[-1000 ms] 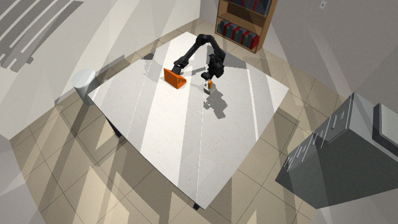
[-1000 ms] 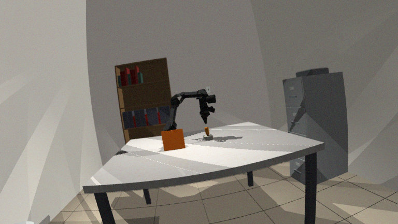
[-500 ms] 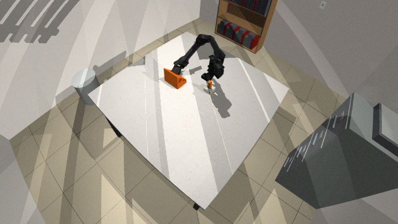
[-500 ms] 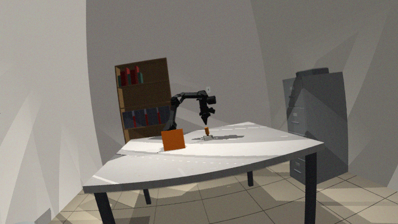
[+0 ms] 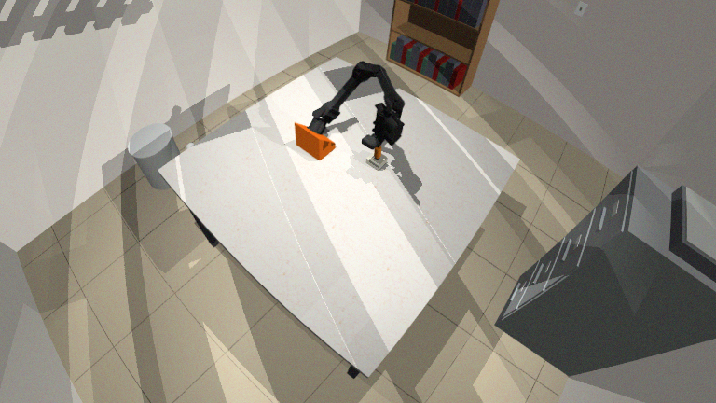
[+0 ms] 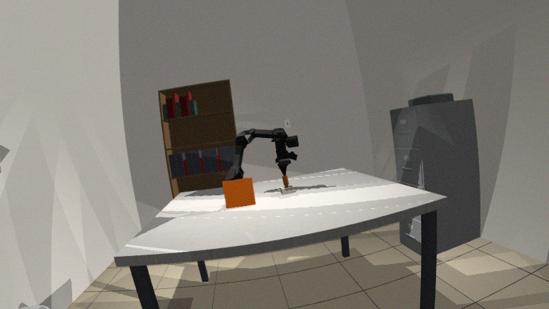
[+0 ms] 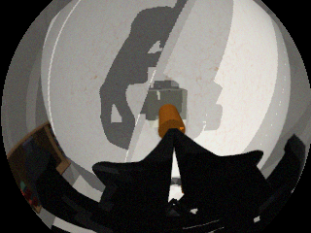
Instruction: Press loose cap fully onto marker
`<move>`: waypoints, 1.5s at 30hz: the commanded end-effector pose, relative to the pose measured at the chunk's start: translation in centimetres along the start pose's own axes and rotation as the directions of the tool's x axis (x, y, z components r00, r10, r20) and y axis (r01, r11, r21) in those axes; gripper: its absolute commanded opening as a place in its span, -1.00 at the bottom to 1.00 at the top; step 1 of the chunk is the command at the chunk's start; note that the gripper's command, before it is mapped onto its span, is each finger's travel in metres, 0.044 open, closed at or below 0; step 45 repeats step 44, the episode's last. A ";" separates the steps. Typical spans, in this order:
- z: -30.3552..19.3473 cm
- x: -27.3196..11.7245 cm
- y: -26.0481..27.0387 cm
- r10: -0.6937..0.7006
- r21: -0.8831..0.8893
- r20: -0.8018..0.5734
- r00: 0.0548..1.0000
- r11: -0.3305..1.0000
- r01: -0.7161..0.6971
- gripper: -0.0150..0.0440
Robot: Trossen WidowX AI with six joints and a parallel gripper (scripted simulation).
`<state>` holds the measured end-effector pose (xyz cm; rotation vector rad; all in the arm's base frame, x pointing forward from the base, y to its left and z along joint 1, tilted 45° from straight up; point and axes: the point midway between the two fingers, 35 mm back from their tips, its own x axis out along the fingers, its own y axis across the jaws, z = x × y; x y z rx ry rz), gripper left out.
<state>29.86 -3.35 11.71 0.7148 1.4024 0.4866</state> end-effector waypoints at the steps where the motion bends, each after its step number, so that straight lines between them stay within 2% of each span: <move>1: -0.1 0.7 0.0 0.007 0.007 0.000 1.000 1.000 -0.007 -0.49; 14: 0.2 0.4 0.0 -0.001 0.001 0.010 1.000 1.000 0.001 -0.49; 20: -0.1 -7.9 0.0 -0.033 0.064 0.094 0.995 0.998 0.027 -0.49; 26: -0.2 -8.1 0.0 -0.034 0.067 0.097 0.995 0.997 0.027 -0.49; 42: -0.2 -8.1 0.0 -0.034 0.067 0.097 0.995 0.997 0.027 0.93; 43: -0.2 -8.1 0.0 -0.034 0.067 0.097 0.995 0.997 0.027 1.00; 45: -0.2 -8.1 0.0 -0.034 0.067 0.097 0.995 0.997 0.027 1.00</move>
